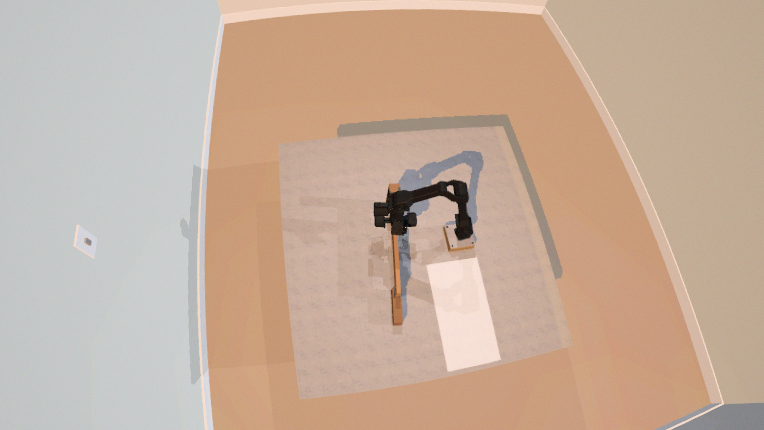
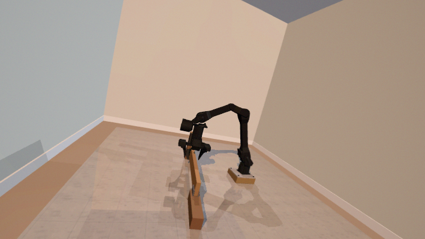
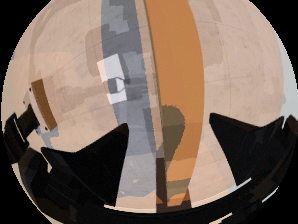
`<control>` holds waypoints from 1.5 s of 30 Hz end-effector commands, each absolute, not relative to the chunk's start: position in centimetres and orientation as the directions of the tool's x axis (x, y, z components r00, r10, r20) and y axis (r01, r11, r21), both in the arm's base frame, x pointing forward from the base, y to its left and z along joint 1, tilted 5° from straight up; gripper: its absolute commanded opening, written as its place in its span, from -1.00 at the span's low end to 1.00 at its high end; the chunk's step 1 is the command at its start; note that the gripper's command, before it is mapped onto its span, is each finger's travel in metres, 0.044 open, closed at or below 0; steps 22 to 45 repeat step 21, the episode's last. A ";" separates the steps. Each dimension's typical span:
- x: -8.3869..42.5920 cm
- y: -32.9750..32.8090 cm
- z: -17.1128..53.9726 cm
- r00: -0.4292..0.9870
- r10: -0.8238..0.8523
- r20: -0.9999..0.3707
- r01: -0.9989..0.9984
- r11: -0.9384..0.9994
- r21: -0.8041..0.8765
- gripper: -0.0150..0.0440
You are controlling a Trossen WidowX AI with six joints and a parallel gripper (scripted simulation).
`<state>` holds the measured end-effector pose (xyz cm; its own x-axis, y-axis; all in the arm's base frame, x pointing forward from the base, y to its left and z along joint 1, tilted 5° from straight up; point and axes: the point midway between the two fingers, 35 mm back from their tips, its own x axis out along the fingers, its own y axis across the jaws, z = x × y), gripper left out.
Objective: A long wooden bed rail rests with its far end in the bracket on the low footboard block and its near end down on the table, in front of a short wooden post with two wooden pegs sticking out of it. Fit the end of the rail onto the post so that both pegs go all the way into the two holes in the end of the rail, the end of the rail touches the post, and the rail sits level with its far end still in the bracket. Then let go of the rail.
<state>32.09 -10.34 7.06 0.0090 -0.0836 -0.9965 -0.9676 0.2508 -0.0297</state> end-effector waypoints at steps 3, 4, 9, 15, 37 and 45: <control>32.1 -10.3 7.1 0.010 -0.084 -0.996 -0.967 0.251 -0.030 1.00; 32.1 -10.2 7.2 0.010 -0.084 -0.996 -0.967 0.251 -0.031 1.00; 32.8 -7.1 9.8 0.015 -0.087 -0.996 -0.968 0.250 -0.036 1.00; 32.8 -7.1 9.8 0.015 -0.087 -0.996 -0.968 0.250 -0.036 1.00; 32.8 -7.1 9.8 0.015 -0.087 -0.996 -0.968 0.250 -0.036 1.00; 32.8 -7.1 9.8 0.015 -0.087 -0.996 -0.968 0.250 -0.036 1.00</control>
